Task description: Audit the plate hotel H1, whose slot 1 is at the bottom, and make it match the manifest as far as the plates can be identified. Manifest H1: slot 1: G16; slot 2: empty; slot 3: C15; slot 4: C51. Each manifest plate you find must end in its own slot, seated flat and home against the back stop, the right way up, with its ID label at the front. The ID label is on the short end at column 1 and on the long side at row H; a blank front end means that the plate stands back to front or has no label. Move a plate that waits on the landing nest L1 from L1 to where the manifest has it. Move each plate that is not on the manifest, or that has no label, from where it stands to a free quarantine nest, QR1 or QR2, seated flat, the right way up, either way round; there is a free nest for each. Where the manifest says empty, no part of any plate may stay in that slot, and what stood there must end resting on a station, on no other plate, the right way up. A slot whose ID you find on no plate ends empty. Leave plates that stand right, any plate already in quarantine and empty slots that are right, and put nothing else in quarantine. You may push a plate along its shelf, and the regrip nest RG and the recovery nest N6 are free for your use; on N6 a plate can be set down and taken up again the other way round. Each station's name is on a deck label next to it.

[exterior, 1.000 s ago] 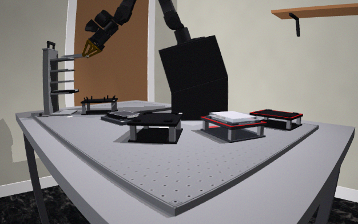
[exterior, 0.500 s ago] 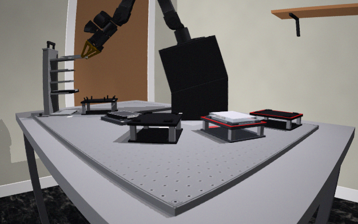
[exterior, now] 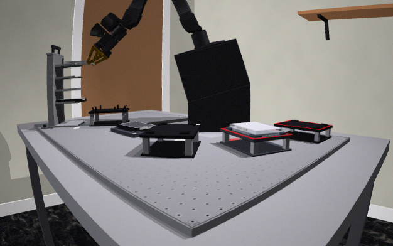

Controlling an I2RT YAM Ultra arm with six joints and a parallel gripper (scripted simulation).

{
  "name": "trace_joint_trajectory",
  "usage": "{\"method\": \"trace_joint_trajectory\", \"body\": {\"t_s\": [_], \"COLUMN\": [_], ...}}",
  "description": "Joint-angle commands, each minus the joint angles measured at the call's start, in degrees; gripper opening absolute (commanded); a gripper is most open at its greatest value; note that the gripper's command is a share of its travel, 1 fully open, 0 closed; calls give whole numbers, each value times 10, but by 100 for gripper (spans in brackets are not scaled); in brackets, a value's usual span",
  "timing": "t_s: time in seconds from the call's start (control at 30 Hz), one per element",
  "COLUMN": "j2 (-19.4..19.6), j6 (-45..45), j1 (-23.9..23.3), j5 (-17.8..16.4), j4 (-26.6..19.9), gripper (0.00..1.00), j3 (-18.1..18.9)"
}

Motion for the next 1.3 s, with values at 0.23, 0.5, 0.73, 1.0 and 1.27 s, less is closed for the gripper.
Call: {"method": "trace_joint_trajectory", "body": {"t_s": [0.23, 0.5, 0.73, 1.0, 1.27], "j2": [10, 20, 20, 20, 20], "j6": [2, 2, 2, 2, 2], "j1": [2, 4, 4, 4, 4], "j5": [2, 4, 3, 4, 4], "j4": [3, 4, 4, 4, 4], "gripper": [86, 86, 86, 86, 86], "j3": [15, 25, 25, 25, 25]}}
